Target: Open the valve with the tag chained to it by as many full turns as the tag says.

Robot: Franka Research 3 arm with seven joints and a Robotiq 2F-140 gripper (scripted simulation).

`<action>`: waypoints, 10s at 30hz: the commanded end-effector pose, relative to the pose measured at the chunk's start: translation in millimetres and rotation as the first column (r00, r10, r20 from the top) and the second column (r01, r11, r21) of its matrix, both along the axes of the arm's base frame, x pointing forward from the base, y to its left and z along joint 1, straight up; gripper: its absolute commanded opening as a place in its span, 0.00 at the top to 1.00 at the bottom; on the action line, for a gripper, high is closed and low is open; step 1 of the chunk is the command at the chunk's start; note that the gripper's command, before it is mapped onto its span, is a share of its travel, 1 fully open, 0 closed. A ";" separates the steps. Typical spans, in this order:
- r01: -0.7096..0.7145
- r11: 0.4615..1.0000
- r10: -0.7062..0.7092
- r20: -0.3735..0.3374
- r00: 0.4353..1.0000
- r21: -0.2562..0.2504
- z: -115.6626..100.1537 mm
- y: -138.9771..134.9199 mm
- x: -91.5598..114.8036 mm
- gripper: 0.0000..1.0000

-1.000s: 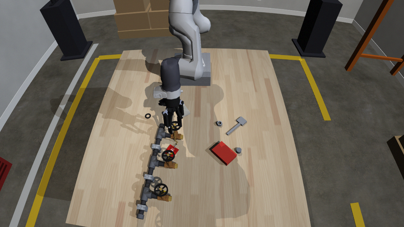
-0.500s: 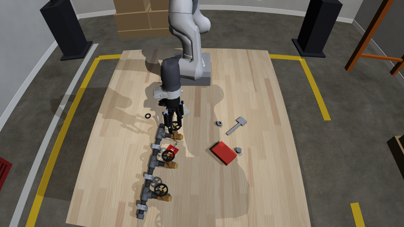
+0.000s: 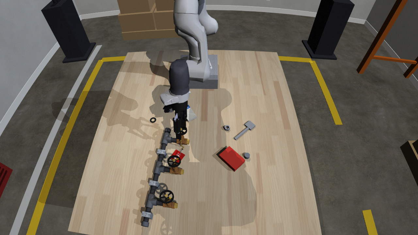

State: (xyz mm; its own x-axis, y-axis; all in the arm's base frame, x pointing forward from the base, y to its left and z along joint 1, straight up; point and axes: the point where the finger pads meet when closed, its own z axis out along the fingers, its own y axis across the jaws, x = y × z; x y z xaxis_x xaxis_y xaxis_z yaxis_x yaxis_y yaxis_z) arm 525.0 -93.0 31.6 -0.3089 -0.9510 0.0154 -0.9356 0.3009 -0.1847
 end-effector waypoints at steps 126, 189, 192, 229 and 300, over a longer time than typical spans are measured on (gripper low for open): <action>-0.577 -0.817 0.546 -0.331 -0.770 -0.005 -0.8 -0.7 0.0 0.90; -0.993 -0.051 0.985 -0.170 -0.032 -0.108 -0.8 -0.7 0.0 0.00; -0.993 0.052 0.988 -0.140 0.068 -0.110 -0.8 -0.7 0.0 0.00; -0.285 0.956 0.278 0.100 0.955 0.064 -0.8 -0.7 0.0 0.00; 0.404 0.908 -0.407 0.004 0.913 0.116 -0.8 -0.7 0.0 0.00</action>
State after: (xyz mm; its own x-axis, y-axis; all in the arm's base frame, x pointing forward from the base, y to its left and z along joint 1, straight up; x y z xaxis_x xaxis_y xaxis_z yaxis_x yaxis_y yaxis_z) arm 526.1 -93.6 31.7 -0.6435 -0.7592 -0.0977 -0.7432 0.6502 -0.1578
